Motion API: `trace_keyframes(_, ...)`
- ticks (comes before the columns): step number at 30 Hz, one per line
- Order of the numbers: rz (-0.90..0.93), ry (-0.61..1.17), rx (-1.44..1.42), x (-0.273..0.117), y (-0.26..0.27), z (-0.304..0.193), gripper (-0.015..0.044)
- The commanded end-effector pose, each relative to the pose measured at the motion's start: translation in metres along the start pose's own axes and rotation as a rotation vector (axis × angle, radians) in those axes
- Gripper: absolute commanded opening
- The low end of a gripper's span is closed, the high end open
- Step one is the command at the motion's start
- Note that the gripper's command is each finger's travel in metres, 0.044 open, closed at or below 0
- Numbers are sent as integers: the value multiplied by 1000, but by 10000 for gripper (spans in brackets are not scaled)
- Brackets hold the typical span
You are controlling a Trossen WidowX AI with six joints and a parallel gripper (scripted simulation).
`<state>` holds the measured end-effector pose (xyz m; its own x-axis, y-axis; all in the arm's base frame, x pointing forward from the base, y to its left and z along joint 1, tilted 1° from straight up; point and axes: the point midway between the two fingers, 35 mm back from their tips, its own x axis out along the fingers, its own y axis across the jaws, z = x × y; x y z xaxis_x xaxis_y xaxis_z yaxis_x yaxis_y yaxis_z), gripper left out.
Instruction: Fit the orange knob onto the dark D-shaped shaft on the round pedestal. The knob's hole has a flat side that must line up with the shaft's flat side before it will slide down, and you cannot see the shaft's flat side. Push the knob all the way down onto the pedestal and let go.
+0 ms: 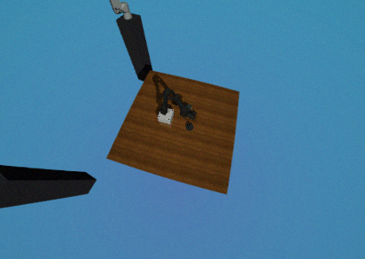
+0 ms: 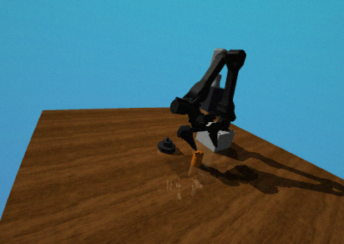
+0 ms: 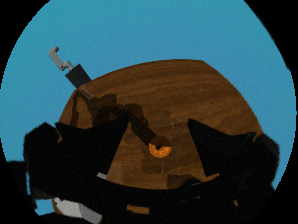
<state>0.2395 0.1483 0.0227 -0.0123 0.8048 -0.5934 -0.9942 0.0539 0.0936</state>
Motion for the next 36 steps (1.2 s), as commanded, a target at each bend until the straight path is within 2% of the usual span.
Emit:
trace_keyframes(1, 18, 300, 19, 4, -2, 5, 440)
trace_keyframes(6, -53, 789, -9, -16, 2, 20, 440)
trace_keyframes(9, -103, 923, -40, -28, 3, 29, 440)
trace_keyframes(20, -110, 922, -25, -28, 3, 29, 440)
trace_keyframes(33, -649, 736, 1091, -27, 4, 28, 440)
trace_keyframes(36, -678, 719, 1152, -27, 4, 28, 440)
